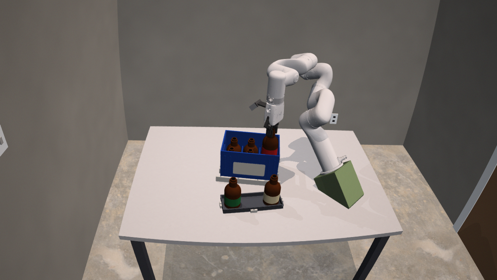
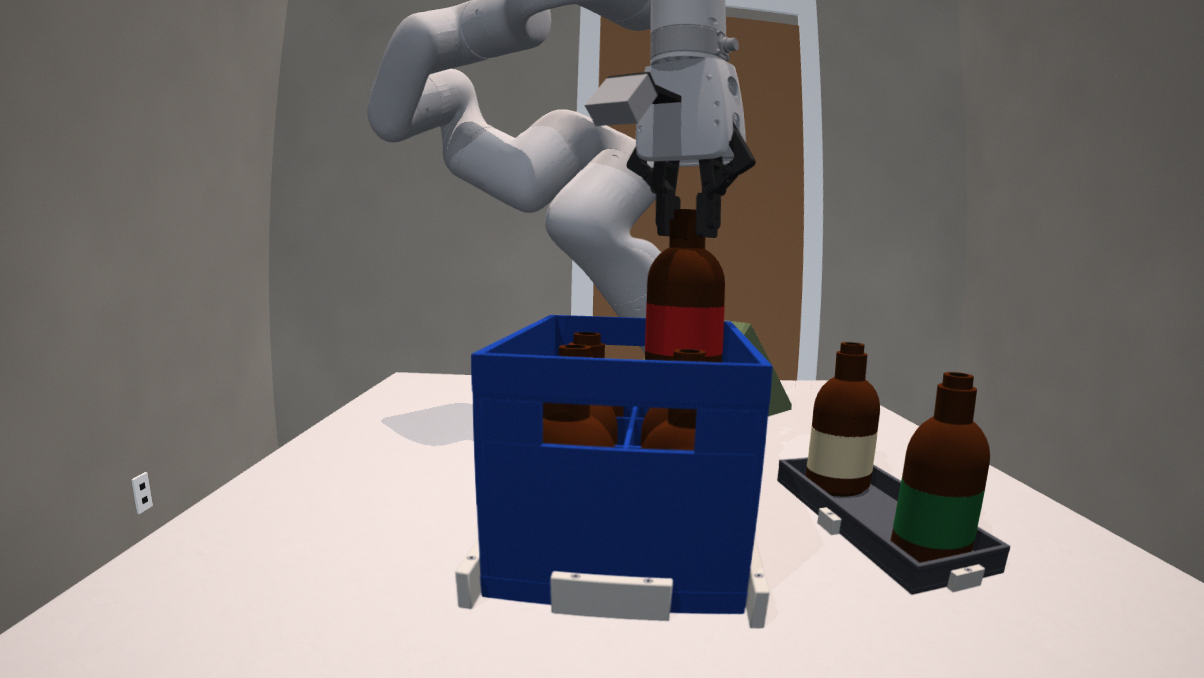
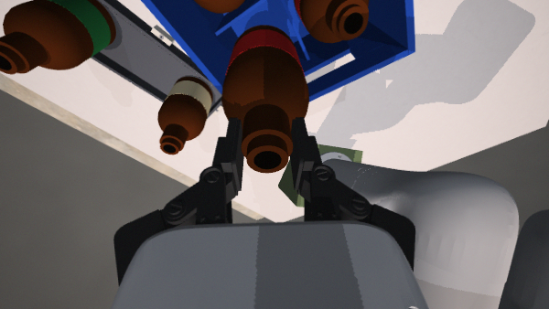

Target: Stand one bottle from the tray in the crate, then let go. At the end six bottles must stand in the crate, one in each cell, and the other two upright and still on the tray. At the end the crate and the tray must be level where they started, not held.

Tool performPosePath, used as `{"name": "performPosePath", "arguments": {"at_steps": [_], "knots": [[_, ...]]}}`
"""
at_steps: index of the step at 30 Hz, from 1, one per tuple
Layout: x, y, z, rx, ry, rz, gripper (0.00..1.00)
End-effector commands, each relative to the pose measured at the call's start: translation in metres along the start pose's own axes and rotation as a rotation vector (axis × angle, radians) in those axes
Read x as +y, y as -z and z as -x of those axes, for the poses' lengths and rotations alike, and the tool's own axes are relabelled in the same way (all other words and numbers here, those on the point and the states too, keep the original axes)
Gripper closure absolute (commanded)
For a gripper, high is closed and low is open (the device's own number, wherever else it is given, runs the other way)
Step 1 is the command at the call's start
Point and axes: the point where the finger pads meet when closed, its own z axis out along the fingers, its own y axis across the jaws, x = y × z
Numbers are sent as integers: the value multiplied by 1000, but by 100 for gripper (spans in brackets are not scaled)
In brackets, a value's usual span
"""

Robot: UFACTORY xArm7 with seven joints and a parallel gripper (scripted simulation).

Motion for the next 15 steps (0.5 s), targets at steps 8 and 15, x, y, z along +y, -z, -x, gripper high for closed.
{"name": "performPosePath", "arguments": {"at_steps": [8,15], "knots": [[-1,-11,0,1,0,-3,100],[-1,-15,0,1,0,-3,100]]}}
